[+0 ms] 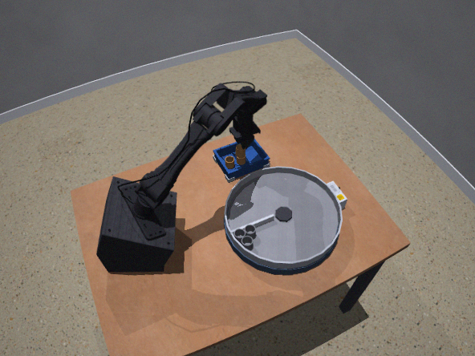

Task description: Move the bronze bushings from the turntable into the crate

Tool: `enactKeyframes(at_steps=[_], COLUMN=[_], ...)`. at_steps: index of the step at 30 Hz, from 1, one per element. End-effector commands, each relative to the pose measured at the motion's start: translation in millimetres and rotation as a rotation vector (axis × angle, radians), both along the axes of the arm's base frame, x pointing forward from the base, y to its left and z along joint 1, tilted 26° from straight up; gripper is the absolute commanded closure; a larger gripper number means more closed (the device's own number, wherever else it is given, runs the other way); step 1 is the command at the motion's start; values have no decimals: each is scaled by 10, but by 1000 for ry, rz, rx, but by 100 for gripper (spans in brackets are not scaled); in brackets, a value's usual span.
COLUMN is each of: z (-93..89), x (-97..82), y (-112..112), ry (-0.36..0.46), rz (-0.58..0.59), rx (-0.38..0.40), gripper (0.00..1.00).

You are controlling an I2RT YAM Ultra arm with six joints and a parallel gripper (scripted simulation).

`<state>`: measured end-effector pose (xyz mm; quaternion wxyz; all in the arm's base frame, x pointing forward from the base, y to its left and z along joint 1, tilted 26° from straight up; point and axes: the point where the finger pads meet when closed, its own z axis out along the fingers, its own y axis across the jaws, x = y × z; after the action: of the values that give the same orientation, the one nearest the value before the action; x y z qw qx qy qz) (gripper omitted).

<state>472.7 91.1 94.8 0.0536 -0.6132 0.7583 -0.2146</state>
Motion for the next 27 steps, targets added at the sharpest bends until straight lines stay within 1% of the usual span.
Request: enactKeyframes(at_steps=[1,2,3,5,7,8,9,10,11,27], z=[-156,-156,-136,-237,-258,-217,-168,-118,-117,-125], x=[74,74,87,137,190,199,245,280,273,252], y=[1,1,85,62,-45,-60,-44,14,60,54], ry=[-5,-5,-20,-21,-32,-43,-61,-76,-77,-68], rz=[17,17,37,37,18,17,18,28,37,36], rx=[12,12,17,18,20,24,29,34,34,32], gripper=[100,100,100,100,100,100,100,100,100,100])
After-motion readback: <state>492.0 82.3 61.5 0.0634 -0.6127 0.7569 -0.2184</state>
